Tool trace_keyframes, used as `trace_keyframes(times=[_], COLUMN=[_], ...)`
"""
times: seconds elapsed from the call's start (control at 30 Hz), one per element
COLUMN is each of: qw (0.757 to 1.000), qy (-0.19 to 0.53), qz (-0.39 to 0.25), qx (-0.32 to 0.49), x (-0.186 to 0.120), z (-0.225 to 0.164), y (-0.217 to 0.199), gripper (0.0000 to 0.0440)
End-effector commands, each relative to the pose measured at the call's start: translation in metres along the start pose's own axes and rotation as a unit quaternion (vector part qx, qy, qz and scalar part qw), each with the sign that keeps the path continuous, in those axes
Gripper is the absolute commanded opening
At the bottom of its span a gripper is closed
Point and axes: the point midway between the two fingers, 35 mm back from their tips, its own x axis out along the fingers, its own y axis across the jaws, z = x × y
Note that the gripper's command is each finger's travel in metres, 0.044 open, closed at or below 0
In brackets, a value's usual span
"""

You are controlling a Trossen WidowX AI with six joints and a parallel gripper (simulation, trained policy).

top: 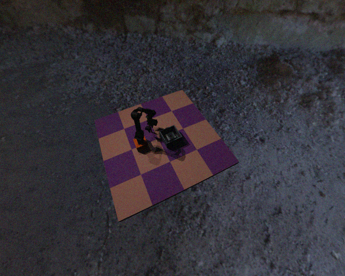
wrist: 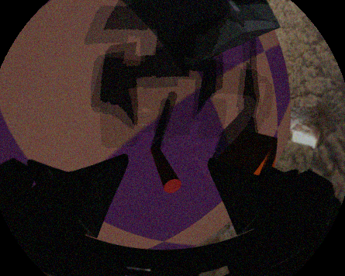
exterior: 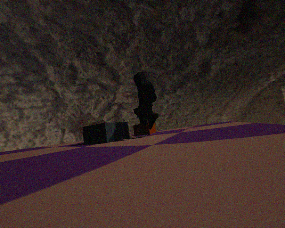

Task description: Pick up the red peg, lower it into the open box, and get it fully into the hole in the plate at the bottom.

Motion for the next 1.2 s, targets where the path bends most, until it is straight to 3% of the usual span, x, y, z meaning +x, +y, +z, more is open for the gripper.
trace_keyframes(times=[0.0, 0.1, 0.47, 0.63, 1.17], qw=[1.0, 1.0, 1.0, 0.999, 0.998], qy=[-0.008, -0.008, 0.002, 0.005, -0.054], qz=[0.004, 0.003, -0.026, -0.05, -0.045], qx=[0.0, -0.003, -0.003, -0.004, 0.001], x=[0.013, 0.023, 0.044, 0.046, -0.015], z=[0.002, 0.001, -0.003, -0.004, 0.03], y=[0.003, 0.003, -0.003, -0.008, -0.01], gripper=[0.0437, 0.0395, 0.0108, 0.0, 0.0])
